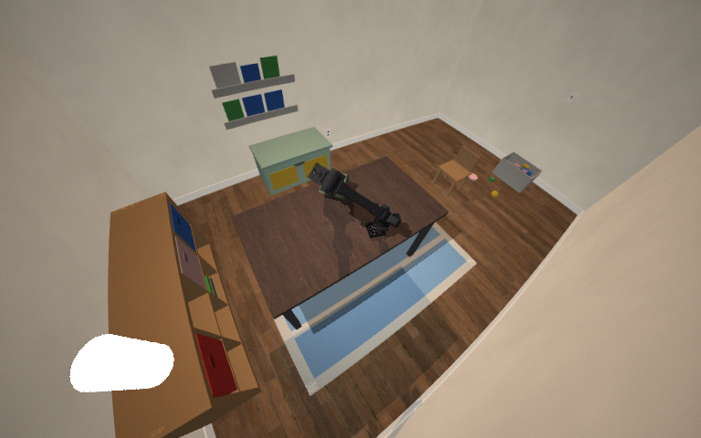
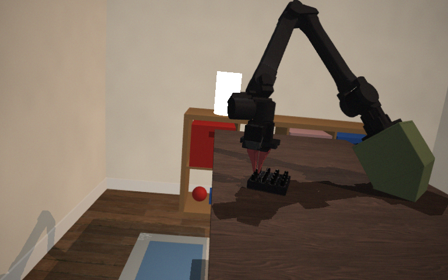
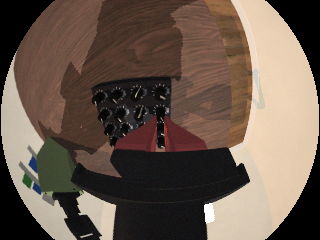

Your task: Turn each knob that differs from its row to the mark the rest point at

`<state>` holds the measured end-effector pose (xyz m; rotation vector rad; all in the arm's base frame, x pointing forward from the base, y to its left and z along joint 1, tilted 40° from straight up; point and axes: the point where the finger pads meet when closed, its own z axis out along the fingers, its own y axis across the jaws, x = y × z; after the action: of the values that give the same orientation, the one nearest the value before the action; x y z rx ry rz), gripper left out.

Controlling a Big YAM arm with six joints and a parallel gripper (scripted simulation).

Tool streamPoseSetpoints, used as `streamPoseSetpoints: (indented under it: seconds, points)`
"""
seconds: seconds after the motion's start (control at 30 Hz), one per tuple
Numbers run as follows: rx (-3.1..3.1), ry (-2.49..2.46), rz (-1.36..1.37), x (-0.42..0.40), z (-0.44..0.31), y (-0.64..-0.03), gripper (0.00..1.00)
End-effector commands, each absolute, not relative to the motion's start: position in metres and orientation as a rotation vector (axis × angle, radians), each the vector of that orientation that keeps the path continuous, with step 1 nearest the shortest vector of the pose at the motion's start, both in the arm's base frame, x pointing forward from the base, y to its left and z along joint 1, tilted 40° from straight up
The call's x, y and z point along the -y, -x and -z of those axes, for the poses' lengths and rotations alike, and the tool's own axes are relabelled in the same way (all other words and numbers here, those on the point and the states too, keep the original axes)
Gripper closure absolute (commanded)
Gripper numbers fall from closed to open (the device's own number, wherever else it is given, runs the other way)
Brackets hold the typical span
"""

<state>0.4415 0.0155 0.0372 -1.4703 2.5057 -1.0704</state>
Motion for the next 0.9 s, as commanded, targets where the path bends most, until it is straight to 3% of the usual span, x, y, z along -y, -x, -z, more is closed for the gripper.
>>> streamPoseSetpoints:
  seconds: [0.0, 0.37, 0.4, 0.87]
  points:
    - [-2.500, 1.447, 1.064, -0.0117, -0.0432, -0.4577, 0.92]
    - [-2.500, 1.447, 1.064, -0.0117, -0.0432, -0.4577, 0.92]
    - [-2.500, 1.447, 1.064, -0.0117, -0.0432, -0.4577, 0.82]
    - [-2.502, 1.444, 1.065, -0.0117, -0.0433, -0.4576, 0.82]
